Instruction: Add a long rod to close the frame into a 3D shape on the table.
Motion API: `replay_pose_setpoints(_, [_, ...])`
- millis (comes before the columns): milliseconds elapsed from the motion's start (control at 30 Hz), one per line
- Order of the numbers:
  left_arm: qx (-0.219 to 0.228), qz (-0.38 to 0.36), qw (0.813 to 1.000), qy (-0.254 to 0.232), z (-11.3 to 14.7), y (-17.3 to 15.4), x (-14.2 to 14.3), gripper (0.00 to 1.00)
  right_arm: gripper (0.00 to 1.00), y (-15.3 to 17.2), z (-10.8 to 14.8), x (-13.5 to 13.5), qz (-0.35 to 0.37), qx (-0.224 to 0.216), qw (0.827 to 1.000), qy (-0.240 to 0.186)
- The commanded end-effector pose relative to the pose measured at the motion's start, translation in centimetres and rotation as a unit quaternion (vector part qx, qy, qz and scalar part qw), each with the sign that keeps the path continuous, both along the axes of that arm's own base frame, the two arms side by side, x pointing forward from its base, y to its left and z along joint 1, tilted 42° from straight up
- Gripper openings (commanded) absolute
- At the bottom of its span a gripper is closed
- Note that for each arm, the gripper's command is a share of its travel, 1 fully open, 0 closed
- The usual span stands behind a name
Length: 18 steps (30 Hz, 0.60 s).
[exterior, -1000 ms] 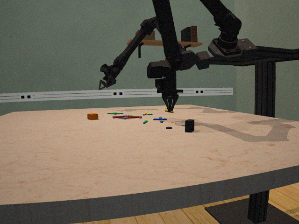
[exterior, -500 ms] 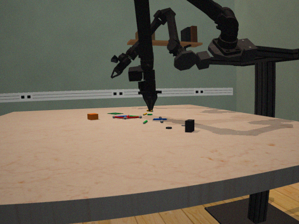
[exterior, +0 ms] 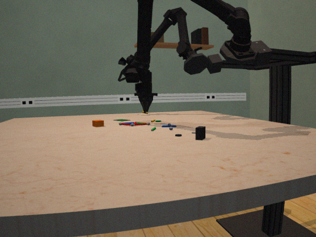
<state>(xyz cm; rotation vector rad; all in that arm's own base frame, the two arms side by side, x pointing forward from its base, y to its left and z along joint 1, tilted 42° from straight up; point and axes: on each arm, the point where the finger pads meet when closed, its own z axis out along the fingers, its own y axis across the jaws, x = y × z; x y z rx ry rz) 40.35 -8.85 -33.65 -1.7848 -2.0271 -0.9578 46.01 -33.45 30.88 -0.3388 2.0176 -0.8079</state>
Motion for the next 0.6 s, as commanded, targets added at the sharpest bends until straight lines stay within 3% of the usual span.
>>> replay_pose_setpoints(0, [0.004,0.000,1.000,0.003,0.0,-0.4,-0.5,0.00,1.00,0.0,-0.2,0.5,-0.001,0.007,1.000,-0.001])
replay_pose_setpoints(200, [0.003,0.000,1.000,0.001,-0.1,-0.4,-0.4,0.00,1.00,0.0,-0.2,0.5,-0.001,0.007,1.000,-0.001])
replay_pose_setpoints(267, [0.001,-0.005,1.000,-0.002,0.9,-1.4,0.8,0.00,1.00,0.0,-0.2,0.5,-0.001,0.007,1.000,-0.001])
replay_pose_setpoints(500, [0.035,-0.120,0.988,0.091,1.0,-1.7,0.9,0.00,1.00,0.0,-0.2,0.5,-0.001,0.007,1.000,-0.001])
replay_pose_setpoints(567, [0.035,-0.120,0.988,0.094,1.0,-1.5,0.7,0.00,1.00,0.0,-0.2,0.5,-0.001,0.007,1.000,-0.001])
